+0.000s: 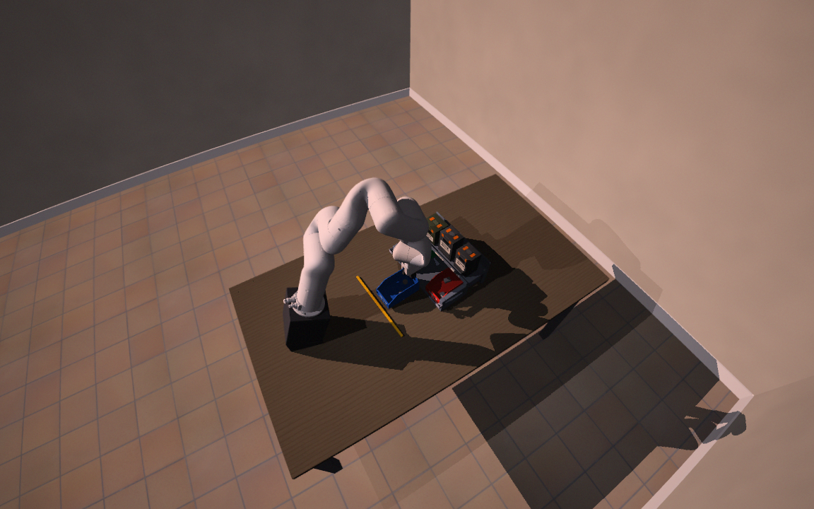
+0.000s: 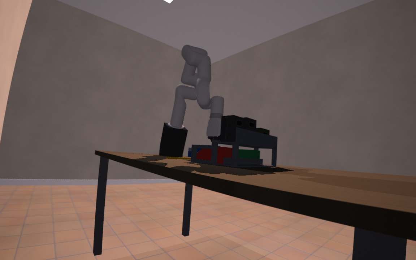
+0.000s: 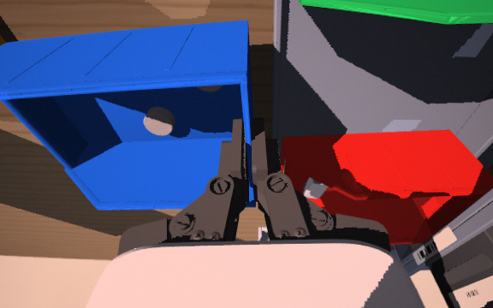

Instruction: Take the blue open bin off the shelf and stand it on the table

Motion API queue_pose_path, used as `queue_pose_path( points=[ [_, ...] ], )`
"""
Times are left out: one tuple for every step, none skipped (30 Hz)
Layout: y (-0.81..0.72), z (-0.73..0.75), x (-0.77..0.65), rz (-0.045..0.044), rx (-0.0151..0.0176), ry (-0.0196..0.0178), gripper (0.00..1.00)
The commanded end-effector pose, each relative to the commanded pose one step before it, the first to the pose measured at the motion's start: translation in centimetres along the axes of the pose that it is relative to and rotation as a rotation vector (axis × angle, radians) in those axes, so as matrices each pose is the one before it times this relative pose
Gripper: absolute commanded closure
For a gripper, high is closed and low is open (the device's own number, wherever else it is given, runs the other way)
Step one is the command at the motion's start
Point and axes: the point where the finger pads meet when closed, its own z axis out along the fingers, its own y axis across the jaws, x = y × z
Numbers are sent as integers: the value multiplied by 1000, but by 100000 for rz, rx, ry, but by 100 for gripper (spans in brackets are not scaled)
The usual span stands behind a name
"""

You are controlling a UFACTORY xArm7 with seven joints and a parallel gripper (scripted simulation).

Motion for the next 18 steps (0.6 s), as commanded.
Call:
queue_pose_path(
  points=[
    [141,234,-9,-28,-303,-30,100],
    [0,160,0,1,5,-1,100],
    [0,160,0,1,5,-1,100],
    [0,160,0,1,5,-1,100],
    [0,0,0,0,0,0,100],
    [0,0,0,0,0,0,100],
    [0,0,0,0,0,0,100],
    [0,0,0,0,0,0,100],
    [0,0,0,0,0,0,100],
    [0,0,0,0,0,0,100],
    [0,0,0,0,0,0,100],
    [0,0,0,0,0,0,100],
    [0,0,0,0,0,0,100],
    [0,0,0,0,0,0,100],
    [0,0,0,0,0,0,100],
    [0,0,0,0,0,0,100],
    [5,154,-1,2,-10,1,100],
    [-2,160,0,0,3,1,100]
  ],
)
